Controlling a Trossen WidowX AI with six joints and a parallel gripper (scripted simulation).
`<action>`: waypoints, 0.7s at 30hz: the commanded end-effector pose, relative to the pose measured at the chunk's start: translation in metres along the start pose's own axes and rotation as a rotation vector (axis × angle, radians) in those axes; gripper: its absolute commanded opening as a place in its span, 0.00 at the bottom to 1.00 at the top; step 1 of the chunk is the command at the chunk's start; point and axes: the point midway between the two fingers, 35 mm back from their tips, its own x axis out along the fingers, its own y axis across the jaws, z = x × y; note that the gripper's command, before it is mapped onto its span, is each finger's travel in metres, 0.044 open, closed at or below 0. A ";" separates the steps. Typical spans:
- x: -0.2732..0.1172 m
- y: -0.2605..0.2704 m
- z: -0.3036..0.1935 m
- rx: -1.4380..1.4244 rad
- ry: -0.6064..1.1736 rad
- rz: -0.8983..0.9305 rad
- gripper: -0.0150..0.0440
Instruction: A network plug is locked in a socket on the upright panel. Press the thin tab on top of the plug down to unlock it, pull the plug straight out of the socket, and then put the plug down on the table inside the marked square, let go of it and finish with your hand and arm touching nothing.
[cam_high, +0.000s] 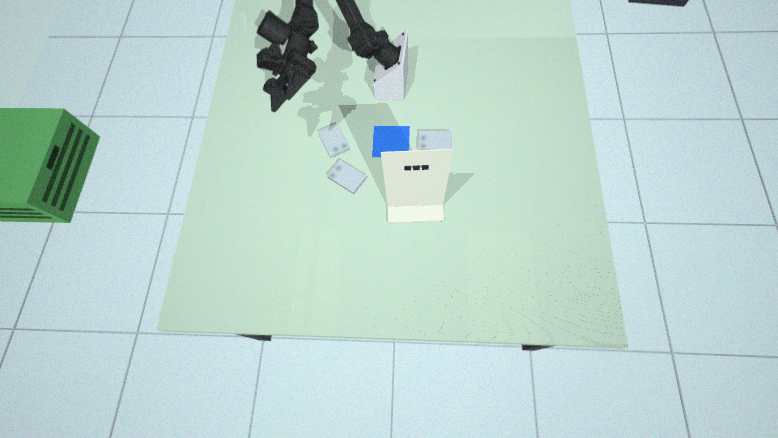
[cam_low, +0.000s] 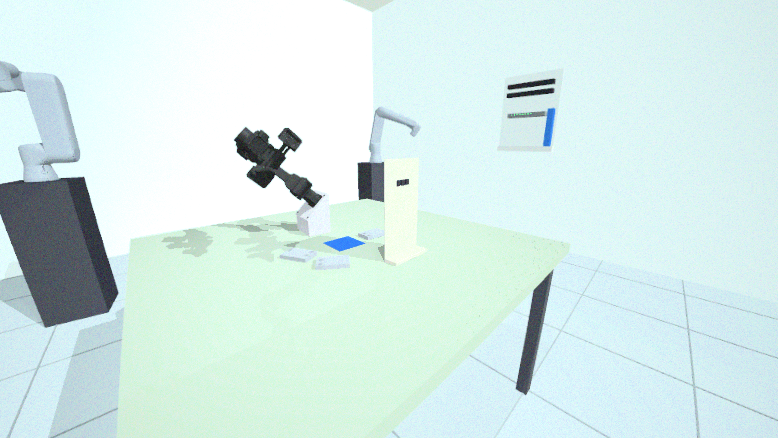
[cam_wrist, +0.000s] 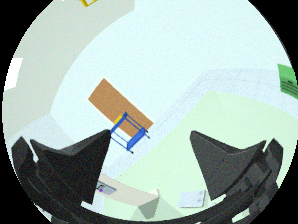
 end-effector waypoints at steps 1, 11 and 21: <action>0.001 0.000 -0.001 0.002 0.001 0.001 0.89; 0.026 0.024 -0.045 0.125 0.053 0.035 0.52; 0.040 0.054 -0.095 0.247 0.113 0.065 0.52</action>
